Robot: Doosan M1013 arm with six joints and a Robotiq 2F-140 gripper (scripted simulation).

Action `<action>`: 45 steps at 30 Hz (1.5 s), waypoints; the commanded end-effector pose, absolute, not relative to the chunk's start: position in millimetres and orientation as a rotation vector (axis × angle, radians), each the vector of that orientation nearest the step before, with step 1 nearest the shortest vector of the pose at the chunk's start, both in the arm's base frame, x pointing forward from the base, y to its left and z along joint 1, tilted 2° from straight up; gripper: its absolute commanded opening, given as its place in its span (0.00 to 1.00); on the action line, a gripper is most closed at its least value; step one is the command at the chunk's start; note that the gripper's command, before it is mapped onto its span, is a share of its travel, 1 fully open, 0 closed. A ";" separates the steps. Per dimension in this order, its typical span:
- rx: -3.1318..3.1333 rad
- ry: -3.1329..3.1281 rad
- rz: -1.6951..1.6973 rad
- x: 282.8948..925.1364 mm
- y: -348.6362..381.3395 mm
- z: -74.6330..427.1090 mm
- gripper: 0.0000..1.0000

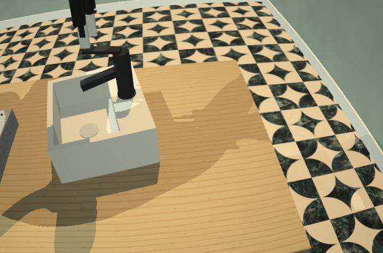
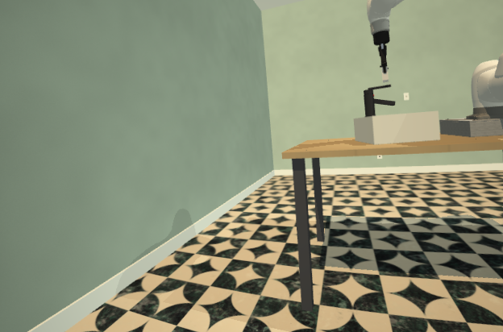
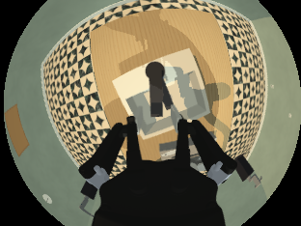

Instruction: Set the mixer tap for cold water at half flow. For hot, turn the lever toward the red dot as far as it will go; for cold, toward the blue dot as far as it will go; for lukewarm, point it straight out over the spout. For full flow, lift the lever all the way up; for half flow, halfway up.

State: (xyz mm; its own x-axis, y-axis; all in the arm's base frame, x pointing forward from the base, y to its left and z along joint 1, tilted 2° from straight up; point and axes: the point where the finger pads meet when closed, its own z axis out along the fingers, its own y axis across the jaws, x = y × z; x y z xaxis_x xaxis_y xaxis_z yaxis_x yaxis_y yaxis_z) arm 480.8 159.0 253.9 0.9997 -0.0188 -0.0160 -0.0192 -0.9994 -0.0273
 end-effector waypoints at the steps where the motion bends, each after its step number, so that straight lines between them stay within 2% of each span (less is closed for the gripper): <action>1: -3.114 0.030 0.025 480.8 159.1 252.5 0.39; 45: -3.114 0.030 0.025 480.7 159.3 244.9 0.39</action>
State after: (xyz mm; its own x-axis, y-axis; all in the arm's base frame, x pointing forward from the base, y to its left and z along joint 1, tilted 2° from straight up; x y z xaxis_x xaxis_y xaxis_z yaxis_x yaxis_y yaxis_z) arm 480.7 159.3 244.8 0.9997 -0.0188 -0.0160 -0.0192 -0.9994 -0.0274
